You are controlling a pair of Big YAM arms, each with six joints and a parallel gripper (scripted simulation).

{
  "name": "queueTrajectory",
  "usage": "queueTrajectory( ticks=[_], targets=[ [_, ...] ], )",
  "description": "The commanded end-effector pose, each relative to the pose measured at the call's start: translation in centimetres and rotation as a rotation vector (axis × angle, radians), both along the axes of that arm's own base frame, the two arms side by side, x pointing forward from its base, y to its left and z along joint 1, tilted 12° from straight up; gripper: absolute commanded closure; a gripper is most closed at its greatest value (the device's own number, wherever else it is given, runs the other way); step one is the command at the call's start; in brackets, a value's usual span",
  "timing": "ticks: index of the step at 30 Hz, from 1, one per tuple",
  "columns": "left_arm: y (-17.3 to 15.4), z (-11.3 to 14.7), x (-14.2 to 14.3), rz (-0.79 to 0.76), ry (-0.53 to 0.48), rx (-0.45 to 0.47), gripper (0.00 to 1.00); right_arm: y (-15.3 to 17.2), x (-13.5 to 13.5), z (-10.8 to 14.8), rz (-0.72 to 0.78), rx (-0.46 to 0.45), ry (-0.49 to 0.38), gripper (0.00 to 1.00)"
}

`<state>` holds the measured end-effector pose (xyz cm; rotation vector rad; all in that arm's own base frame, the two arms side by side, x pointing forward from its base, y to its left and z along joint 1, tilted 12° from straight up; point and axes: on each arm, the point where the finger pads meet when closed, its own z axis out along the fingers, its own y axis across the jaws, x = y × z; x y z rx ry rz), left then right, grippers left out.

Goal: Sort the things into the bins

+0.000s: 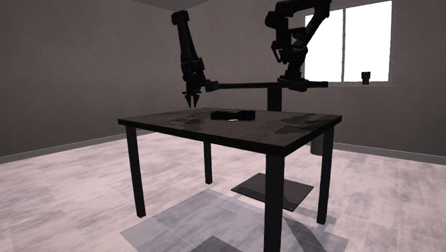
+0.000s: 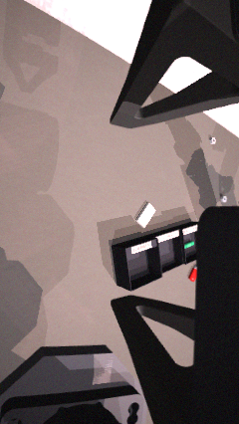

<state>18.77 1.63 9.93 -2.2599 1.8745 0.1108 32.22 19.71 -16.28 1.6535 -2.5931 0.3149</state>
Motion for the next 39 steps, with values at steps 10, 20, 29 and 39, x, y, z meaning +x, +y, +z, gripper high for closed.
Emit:
queueTrajectory(
  ticks=[10,20,29,39],
  targets=[
    [0.1,0.1,0.3,-0.006,-0.017,-0.003,0.0,-3.1,2.3,0.3,-0.301,0.011,-0.055,0.7],
    [0.1,0.1,0.3,-0.006,-0.017,-0.003,0.0,-3.6,3.6,0.5,-0.327,0.02,-0.069,0.7],
    [0.1,0.1,0.3,-0.006,-0.017,-0.003,0.0,-2.7,4.0,1.3,-0.304,0.035,-0.085,0.7],
    [0.1,0.1,0.3,-0.006,-0.017,-0.003,0.0,-2.6,4.1,1.3,-0.304,0.035,-0.085,0.7]
  ],
)
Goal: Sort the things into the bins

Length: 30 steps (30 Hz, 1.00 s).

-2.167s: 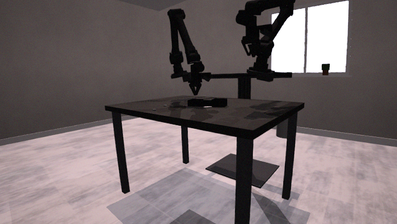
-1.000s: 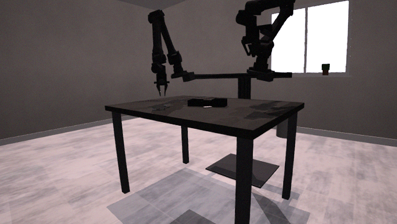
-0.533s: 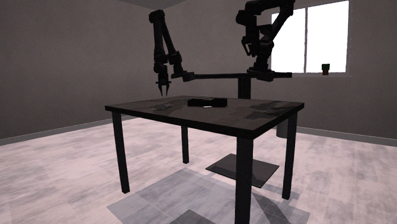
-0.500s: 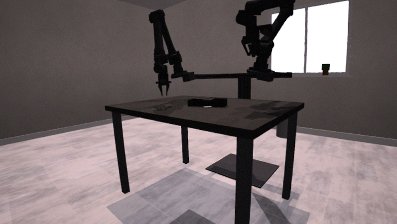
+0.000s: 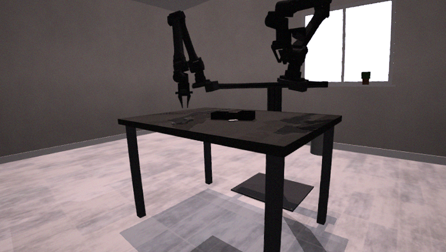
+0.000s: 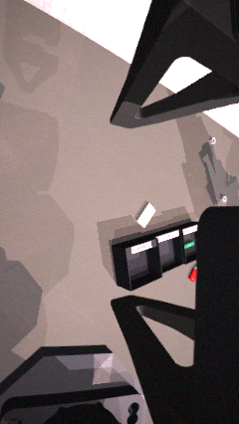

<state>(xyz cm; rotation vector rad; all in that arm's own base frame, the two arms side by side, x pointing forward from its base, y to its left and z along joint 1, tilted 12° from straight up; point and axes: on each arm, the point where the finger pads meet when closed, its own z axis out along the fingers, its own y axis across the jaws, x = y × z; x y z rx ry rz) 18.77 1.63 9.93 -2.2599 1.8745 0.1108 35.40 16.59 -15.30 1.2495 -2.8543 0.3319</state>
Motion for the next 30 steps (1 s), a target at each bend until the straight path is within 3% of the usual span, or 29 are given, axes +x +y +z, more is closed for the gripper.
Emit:
queueTrajectory(
  ticks=[1,6,19,23,24,26,30],
  targets=[
    [0.1,0.1,0.3,-0.006,-0.017,-0.003,0.0,0.2,1.3,-0.2,-0.015,0.005,-0.009,0.7],
    [0.1,0.1,0.3,-0.006,-0.017,-0.003,0.0,0.3,1.8,-0.6,-0.009,0.013,-0.022,0.7],
    [0.1,0.1,0.3,-0.006,-0.017,-0.003,0.0,-1.0,1.6,-5.9,-0.004,0.008,-0.016,0.7],
    [0.1,0.1,0.3,-0.006,-0.017,-0.003,0.0,-0.7,1.5,-6.0,0.004,0.008,-0.016,0.7],
    [0.1,0.1,0.3,-0.006,-0.017,-0.003,0.0,-0.1,2.2,-4.4,0.007,0.016,-0.03,0.7],
    [0.1,0.1,0.3,-0.006,-0.017,-0.003,0.0,-0.2,2.4,-4.4,0.003,0.016,-0.031,0.7],
    [0.1,0.1,0.3,-0.006,-0.017,-0.003,0.0,-0.9,2.0,-6.2,-0.004,0.008,-0.017,0.7]
  ],
)
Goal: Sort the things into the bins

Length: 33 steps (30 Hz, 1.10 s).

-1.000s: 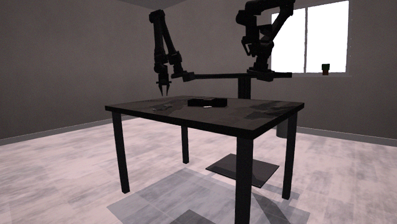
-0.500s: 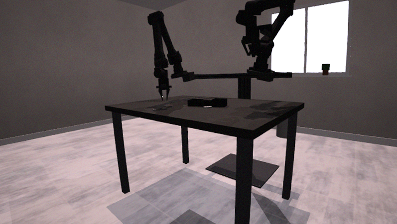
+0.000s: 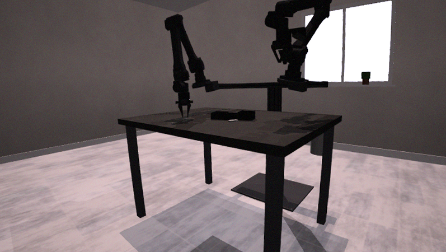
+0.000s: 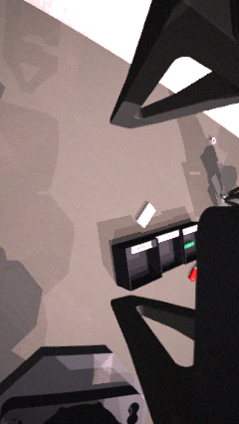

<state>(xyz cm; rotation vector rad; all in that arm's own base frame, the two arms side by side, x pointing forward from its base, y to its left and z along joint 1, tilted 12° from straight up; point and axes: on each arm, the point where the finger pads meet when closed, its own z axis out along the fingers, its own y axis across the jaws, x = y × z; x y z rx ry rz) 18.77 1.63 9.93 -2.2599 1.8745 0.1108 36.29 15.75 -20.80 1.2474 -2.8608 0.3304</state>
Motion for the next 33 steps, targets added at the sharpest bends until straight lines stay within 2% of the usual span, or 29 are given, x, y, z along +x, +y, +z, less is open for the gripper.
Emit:
queueTrajectory(
  ticks=[1,2,8,15,19,20,33],
  targets=[
    [0.1,0.1,0.3,-0.006,-0.017,-0.003,0.0,-0.6,0.4,-0.9,-0.002,-0.002,0.0,0.7],
    [0.1,0.1,0.3,-0.006,-0.017,-0.003,0.0,-1.0,-0.4,-1.2,-0.002,-0.008,0.012,0.7],
    [0.1,0.1,0.3,-0.006,-0.017,-0.003,0.0,-1.1,-0.9,-1.8,0.002,-0.009,0.012,0.7],
    [0.1,0.1,0.3,-0.006,-0.017,-0.003,0.0,-0.5,0.7,-1.1,-0.003,0.0,-0.005,0.7],
    [0.1,0.1,0.3,-0.006,-0.017,-0.003,0.0,-0.2,0.3,-1.0,0.001,0.003,-0.008,0.7],
    [0.1,0.1,0.3,-0.006,-0.017,-0.003,0.0,-0.2,0.3,-1.0,0.001,0.003,-0.008,0.89],
    [0.1,0.1,0.3,-0.006,-0.017,-0.003,0.0,-0.2,0.2,-0.9,0.001,0.003,-0.008,0.89]
  ],
)
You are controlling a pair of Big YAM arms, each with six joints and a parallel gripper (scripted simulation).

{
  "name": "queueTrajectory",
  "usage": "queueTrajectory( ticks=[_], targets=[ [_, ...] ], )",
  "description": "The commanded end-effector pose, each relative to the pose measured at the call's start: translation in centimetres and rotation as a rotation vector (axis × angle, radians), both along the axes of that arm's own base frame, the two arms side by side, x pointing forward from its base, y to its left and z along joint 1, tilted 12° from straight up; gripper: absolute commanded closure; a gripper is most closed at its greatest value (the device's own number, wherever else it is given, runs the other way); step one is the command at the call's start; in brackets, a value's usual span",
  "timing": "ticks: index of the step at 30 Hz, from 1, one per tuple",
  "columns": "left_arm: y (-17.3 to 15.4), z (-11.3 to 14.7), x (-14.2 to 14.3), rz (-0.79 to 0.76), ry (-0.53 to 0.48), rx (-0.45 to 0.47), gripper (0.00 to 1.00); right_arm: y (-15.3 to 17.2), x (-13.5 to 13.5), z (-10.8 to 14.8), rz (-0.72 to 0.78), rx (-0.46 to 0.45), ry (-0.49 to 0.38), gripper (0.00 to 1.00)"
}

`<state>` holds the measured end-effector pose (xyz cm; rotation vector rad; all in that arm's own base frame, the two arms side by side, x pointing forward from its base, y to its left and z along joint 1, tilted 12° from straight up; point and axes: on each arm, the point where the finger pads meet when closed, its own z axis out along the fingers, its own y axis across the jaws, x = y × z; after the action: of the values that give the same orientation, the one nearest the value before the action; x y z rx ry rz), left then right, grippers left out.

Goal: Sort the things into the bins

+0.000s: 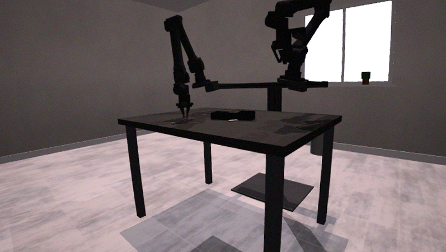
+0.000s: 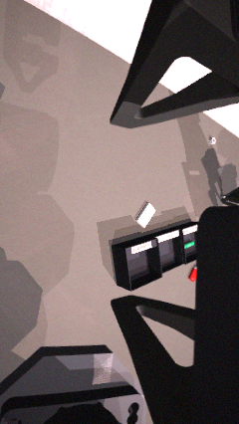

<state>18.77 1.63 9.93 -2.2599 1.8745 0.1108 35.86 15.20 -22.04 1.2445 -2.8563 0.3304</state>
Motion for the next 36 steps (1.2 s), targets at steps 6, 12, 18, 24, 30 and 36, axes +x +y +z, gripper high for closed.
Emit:
queueTrajectory(
  ticks=[6,12,18,24,30,36],
  targets=[
    [0.1,0.1,0.3,-0.006,-0.017,-0.003,0.0,0.3,0.7,0.3,0.002,0.005,-0.012,0.89],
    [0.1,0.1,0.3,-0.006,-0.017,-0.003,0.0,0.3,0.7,0.3,0.002,0.005,-0.012,0.89],
    [0.1,0.1,0.3,-0.006,-0.017,-0.003,0.0,0.3,0.6,0.4,0.002,0.005,-0.012,0.89],
    [0.1,0.1,0.3,-0.006,-0.017,-0.003,0.0,1.0,-0.1,2.9,0.005,0.003,-0.01,0.89],
    [0.1,0.1,0.3,-0.006,-0.017,-0.003,0.0,0.3,0.0,4.0,-0.018,0.001,-0.005,0.89],
    [0.1,0.1,0.3,-0.006,-0.017,-0.003,0.0,1.6,-0.4,6.2,0.005,0.004,-0.01,0.89]
  ],
)
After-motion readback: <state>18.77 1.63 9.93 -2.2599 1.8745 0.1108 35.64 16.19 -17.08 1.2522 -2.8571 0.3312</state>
